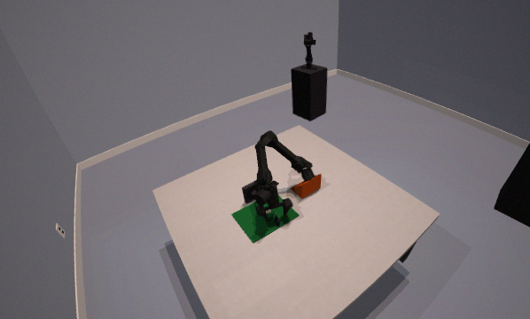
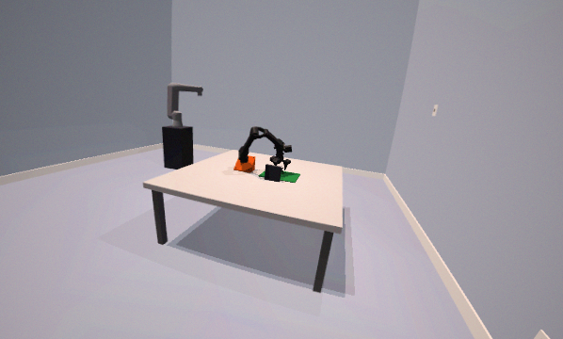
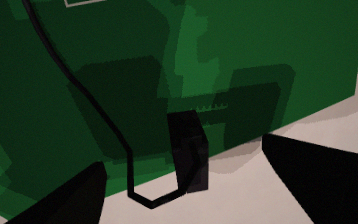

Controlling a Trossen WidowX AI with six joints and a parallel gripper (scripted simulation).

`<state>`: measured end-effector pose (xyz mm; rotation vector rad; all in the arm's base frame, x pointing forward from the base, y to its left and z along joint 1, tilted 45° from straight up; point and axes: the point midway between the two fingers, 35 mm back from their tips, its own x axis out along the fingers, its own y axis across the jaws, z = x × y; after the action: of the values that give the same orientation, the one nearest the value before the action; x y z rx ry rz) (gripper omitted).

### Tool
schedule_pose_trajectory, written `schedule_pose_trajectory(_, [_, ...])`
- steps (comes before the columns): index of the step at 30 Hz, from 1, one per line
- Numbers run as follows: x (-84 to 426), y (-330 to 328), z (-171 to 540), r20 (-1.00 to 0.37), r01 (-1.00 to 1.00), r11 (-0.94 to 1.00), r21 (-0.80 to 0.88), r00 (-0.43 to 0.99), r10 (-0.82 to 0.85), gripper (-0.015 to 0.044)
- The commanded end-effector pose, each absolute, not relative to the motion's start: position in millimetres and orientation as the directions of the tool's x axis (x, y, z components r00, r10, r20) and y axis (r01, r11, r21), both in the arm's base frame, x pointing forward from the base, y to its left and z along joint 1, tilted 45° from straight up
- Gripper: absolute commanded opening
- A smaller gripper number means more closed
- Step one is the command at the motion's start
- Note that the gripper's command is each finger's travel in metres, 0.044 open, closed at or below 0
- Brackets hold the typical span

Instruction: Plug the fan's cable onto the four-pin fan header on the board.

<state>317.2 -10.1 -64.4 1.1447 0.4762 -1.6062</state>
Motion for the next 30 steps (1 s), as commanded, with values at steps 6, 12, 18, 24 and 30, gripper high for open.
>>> schedule_pose_trajectory(6, [315.5,-13.1,-67.6,-0.854,0.901,-0.364,0.234,0.012,-0.52,0.0414])
schedule_pose_trajectory(12, [315.5,-13.1,-67.6,-0.854,0.901,-0.364,0.234,0.012,-0.52,0.0256])
schedule_pose_trajectory(18, [315.5,-13.1,-67.6,-0.854,0.901,-0.364,0.234,0.012,-0.52,0.0216])
schedule_pose_trajectory(24, [315.5,-13.1,-67.6,-0.854,0.901,-0.364,0.234,0.012,-0.52,0.0176])
schedule_pose_trajectory(30, [315.5,-13.1,-67.6,-0.854,0.901,-0.364,0.234,0.012,-0.52,0.0136])
